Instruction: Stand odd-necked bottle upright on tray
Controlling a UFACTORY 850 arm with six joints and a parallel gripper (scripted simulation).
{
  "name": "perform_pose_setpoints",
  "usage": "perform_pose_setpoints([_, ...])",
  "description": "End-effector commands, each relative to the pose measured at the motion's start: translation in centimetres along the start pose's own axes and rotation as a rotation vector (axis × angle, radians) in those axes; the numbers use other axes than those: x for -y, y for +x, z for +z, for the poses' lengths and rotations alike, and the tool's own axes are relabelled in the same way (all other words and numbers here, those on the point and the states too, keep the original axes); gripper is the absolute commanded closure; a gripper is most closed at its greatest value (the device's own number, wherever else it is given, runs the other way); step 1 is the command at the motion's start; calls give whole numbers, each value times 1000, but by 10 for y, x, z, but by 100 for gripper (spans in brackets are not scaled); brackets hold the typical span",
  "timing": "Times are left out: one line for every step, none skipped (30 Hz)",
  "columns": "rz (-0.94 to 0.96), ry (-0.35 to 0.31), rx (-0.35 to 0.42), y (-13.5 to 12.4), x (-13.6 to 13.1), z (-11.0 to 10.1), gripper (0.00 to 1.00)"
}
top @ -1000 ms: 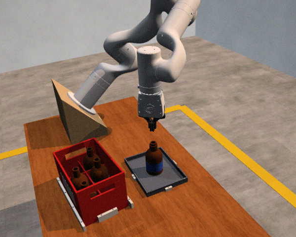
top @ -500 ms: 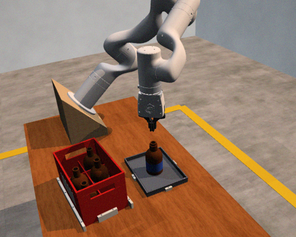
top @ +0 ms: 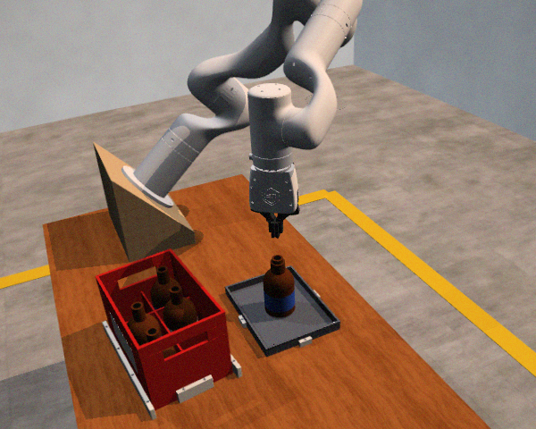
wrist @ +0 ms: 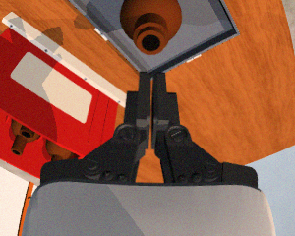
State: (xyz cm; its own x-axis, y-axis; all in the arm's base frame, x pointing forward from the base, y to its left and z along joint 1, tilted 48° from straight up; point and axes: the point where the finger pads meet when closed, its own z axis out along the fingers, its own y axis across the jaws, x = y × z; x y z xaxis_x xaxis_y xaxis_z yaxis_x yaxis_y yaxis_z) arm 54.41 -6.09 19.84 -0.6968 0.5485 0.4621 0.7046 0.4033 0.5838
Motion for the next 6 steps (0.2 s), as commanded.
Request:
perform_pose_setpoints([-1,-1,1,0,0,-1,100])
perform_pose_setpoints([-1,-1,1,0,0,-1,100])
perform_pose_setpoints([-1,-1,1,0,0,-1,100])
perform_pose_setpoints([-1,-1,1,0,0,-1,100])
perform_pose_setpoints([-1,-1,1,0,0,-1,100])
perform_pose_setpoints([-1,-1,1,0,0,-1,100])
